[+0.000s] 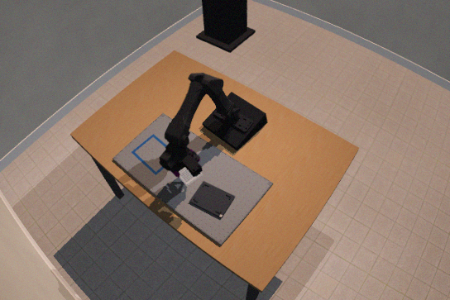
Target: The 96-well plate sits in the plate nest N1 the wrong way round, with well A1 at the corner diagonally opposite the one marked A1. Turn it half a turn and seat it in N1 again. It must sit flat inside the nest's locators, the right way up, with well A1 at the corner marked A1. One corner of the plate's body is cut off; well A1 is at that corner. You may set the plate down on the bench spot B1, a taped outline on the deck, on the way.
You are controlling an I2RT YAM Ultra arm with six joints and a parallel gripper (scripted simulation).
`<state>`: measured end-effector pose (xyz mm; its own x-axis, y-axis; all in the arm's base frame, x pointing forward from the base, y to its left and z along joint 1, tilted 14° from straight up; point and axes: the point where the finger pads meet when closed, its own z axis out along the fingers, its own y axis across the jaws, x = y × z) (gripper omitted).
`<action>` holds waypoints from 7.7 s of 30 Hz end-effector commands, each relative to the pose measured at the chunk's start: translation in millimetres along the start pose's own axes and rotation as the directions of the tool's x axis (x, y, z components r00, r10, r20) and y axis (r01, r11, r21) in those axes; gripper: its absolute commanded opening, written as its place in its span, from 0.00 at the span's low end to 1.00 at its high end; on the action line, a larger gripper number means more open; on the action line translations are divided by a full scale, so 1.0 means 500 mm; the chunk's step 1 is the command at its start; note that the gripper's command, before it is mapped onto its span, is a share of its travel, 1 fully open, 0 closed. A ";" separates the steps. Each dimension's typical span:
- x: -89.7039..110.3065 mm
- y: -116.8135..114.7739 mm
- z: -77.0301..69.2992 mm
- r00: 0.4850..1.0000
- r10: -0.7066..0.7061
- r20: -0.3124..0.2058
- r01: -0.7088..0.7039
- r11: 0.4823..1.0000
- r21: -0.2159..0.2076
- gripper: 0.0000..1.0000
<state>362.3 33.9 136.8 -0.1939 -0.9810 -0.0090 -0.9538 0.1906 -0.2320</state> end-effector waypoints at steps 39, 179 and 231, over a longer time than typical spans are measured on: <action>0.229 -0.053 -0.013 1.000 -0.020 0.021 0.019 0.999 0.042 0.00; 0.455 -0.086 -0.019 0.958 0.286 0.027 -0.287 0.957 0.047 0.00; 0.447 -0.074 0.043 0.958 0.284 0.031 -0.284 0.959 0.012 0.00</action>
<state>355.4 -199.8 124.1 -0.4595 -0.8833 -0.0926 -0.8549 0.4682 -0.2236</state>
